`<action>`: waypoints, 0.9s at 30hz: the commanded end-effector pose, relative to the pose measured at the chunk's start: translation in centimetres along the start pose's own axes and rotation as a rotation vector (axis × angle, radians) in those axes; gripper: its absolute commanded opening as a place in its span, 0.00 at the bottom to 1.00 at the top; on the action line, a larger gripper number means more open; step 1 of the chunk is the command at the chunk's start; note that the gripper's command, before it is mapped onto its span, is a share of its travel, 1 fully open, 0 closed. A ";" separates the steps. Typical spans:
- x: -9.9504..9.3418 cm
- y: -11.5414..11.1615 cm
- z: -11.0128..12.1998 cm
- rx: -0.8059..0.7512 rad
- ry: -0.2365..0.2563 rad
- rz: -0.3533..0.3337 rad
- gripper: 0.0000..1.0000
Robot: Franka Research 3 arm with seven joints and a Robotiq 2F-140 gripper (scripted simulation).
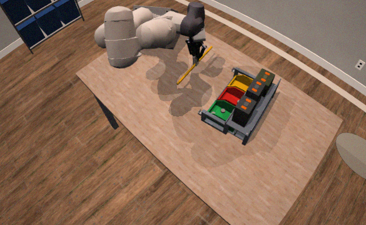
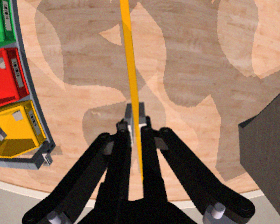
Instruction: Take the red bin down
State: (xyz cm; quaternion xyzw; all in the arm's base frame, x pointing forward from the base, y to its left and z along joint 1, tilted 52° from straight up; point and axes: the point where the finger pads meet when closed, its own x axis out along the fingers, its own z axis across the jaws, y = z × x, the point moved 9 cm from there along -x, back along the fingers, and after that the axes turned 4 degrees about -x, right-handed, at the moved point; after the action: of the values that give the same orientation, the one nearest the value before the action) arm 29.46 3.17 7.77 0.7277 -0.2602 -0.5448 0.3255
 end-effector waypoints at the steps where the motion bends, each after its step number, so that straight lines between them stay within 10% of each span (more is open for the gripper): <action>1: 0.0 0.0 -0.3 0.011 0.011 0.002 0.00; 27: 4.1 0.1 -0.1 0.011 0.011 0.002 0.00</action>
State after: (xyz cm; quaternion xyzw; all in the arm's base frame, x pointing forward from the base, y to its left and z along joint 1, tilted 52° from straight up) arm 30.07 0.80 5.80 0.7266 -0.2571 -0.5469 0.3270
